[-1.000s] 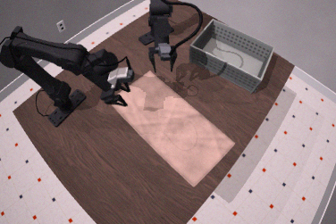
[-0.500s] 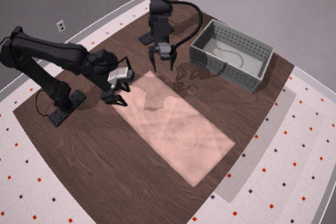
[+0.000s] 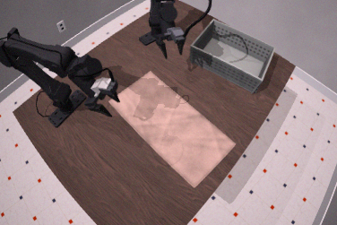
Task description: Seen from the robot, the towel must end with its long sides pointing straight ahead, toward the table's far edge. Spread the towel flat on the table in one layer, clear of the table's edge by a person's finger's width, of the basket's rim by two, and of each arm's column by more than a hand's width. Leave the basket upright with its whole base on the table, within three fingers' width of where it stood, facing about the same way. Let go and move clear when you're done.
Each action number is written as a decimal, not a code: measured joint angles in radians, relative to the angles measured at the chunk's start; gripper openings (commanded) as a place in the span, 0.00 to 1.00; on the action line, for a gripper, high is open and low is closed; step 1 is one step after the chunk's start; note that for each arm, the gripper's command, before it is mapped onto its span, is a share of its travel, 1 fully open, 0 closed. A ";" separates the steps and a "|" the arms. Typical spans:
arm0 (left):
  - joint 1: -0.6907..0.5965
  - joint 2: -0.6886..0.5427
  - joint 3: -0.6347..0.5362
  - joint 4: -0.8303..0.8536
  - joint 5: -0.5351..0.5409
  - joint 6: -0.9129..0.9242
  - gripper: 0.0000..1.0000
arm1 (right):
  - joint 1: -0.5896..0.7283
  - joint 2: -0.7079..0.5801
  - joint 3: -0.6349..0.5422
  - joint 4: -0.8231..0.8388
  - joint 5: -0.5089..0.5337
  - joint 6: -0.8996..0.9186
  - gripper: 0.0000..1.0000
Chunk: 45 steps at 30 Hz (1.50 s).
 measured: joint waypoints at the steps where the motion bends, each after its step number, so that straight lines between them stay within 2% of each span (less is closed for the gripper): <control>1: 0.013 -0.021 -0.011 -0.012 -0.011 -0.017 0.64 | -0.023 -0.015 0.000 -0.015 0.006 0.009 0.64; 8: 0.090 -0.123 -0.042 -0.076 -0.072 -0.109 0.64 | -0.175 -0.079 0.000 -0.095 0.031 0.037 0.64; 14: 0.207 -0.204 -0.071 -0.138 -0.113 -0.175 0.64 | -0.378 -0.115 0.012 -0.155 0.031 0.038 0.64; 21: 0.502 -0.307 -0.097 -0.183 -0.048 -0.058 0.64 | -0.649 -0.109 0.055 -0.188 0.024 0.022 0.64; 26: 0.624 -0.327 -0.097 -0.196 0.022 0.047 0.64 | -0.767 -0.077 0.079 -0.193 0.011 0.006 0.64; 34: 0.649 -0.327 -0.097 -0.198 0.082 0.116 0.64 | -1.027 0.017 0.144 -0.175 -0.016 -0.051 0.64; 45: 0.649 -0.327 -0.097 -0.198 0.089 0.125 0.64 | -1.037 0.023 0.148 -0.169 -0.051 -0.093 0.64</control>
